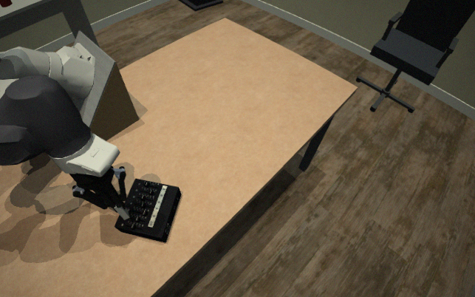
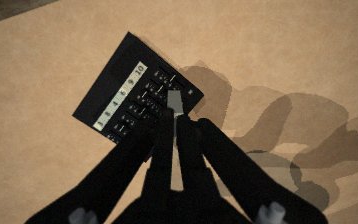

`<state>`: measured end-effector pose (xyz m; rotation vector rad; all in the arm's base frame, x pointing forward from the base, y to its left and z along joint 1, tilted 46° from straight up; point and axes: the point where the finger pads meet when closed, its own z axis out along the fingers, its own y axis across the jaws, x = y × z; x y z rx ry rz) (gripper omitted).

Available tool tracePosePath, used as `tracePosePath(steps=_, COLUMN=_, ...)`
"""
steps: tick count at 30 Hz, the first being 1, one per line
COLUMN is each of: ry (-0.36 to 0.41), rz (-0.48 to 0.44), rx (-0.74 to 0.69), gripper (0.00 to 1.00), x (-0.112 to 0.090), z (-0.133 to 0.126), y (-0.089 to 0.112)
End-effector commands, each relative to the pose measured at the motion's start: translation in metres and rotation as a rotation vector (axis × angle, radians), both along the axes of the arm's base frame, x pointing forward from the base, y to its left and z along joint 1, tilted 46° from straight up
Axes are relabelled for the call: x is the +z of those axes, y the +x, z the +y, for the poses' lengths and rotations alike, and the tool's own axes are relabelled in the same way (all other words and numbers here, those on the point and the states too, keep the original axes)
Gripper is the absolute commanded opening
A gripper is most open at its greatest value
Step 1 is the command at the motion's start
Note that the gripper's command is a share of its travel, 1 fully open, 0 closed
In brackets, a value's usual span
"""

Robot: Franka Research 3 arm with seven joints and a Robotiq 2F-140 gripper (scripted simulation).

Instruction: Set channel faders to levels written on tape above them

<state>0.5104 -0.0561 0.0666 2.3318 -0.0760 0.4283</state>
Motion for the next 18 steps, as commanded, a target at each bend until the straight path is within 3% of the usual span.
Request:
tracePosePath(steps=1, ry=-0.052, rz=0.224, rx=0.158, gripper=0.0, x=-0.0014, z=0.0004, y=0.0)
tracePosePath(steps=10, ry=-0.095, rz=0.392, rx=0.281, gripper=0.0, x=-0.0049, z=-0.0033, y=0.0007)
tracePosePath(steps=12, ry=-0.095, rz=0.392, rx=0.281, gripper=0.0, x=-0.0049, z=-0.0033, y=0.0007)
tracePosePath(steps=18, ry=-0.129, rz=0.537, rx=0.383, gripper=0.0, x=-0.0078, z=-0.0064, y=0.0014)
